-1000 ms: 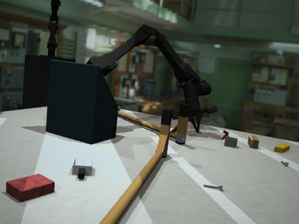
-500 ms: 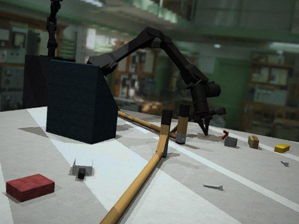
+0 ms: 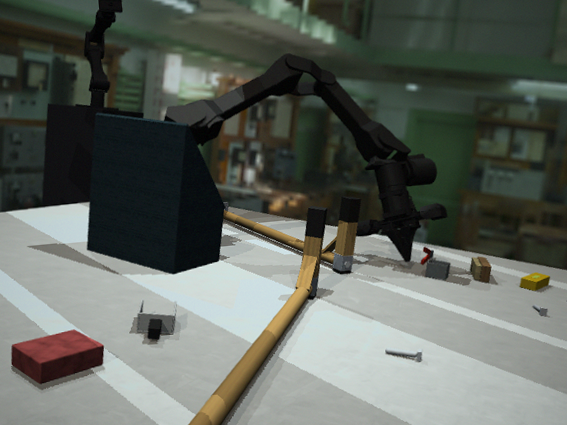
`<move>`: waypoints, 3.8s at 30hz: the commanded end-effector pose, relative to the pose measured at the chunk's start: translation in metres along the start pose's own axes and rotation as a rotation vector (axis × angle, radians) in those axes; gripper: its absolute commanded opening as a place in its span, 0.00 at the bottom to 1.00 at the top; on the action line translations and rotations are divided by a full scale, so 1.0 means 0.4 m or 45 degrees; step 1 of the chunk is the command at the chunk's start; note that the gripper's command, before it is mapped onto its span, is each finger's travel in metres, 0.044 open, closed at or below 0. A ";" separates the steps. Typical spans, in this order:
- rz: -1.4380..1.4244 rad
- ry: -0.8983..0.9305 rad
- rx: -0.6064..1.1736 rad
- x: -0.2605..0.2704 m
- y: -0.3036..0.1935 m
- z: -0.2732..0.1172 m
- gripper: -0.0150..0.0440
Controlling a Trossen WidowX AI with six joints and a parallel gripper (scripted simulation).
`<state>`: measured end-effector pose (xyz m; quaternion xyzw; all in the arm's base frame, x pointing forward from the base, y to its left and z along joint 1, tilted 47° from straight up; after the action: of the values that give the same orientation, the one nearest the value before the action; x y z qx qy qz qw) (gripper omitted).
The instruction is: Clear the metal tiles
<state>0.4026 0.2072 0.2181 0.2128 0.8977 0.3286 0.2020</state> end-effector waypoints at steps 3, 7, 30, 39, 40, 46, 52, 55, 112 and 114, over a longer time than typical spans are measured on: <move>0.111 -0.011 0.008 -0.053 -0.036 0.018 0.25; 0.177 -0.020 0.016 -0.083 -0.061 0.026 0.25; 0.560 -0.066 0.047 -0.241 -0.227 0.056 0.25; 0.714 -0.082 0.053 -0.295 -0.299 0.061 0.25; 0.731 -0.083 0.053 -0.301 -0.307 0.062 0.25; 0.833 -0.094 0.054 -0.335 -0.358 0.062 0.25; 0.936 -0.105 0.053 -0.366 -0.411 0.061 0.25; 0.988 -0.111 0.052 -0.381 -0.438 0.060 0.25; 1.975 -0.216 -0.076 -0.542 -0.996 -0.038 0.25; 2.010 -0.219 -0.084 -0.542 -1.017 -0.044 0.25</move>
<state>0.4757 -0.1815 0.0118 0.7939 0.4755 0.3790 -0.0086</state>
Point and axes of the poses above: the point midway between the two fingers, 35 mm back from their tips, its own z axis out along the fingers, its own x axis across the jaws, y = z × x, the point moved 8 cm from there along -z, back along the fingers, and after that the axes turned 6 degrees about z, right-handed, at the moved point
